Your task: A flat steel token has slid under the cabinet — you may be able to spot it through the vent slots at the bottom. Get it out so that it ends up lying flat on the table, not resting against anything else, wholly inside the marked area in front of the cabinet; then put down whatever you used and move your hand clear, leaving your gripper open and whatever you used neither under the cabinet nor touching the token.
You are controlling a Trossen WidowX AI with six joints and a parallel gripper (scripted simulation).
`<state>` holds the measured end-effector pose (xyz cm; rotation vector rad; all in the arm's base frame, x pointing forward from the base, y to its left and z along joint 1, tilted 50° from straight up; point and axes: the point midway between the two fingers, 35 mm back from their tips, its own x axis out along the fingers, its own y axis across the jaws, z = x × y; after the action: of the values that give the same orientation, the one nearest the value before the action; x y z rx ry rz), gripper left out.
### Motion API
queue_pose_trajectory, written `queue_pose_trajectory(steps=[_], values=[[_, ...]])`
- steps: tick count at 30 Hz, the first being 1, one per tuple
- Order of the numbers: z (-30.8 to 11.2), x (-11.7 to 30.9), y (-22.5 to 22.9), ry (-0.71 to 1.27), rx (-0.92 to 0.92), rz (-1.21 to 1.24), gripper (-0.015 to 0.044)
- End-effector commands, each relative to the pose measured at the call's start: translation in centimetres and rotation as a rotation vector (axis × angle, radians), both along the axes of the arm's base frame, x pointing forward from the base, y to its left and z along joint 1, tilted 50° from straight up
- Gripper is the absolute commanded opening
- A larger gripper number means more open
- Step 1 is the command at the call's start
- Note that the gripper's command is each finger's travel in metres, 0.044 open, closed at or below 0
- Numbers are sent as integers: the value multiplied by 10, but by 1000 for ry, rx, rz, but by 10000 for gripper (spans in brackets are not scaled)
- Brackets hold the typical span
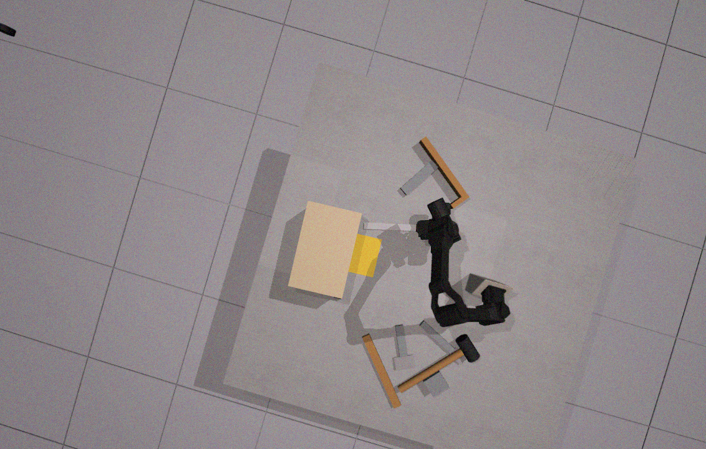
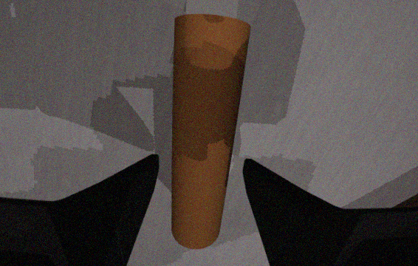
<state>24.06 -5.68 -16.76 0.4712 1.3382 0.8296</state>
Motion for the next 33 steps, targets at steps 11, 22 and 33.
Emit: queue_pose_trajectory(steps=[11,22,33], values=[[-1,0,0,-4,-3,0,217],[-1,0,0,-4,-3,0,105],[1,5,1,-17,-3,10,0]])
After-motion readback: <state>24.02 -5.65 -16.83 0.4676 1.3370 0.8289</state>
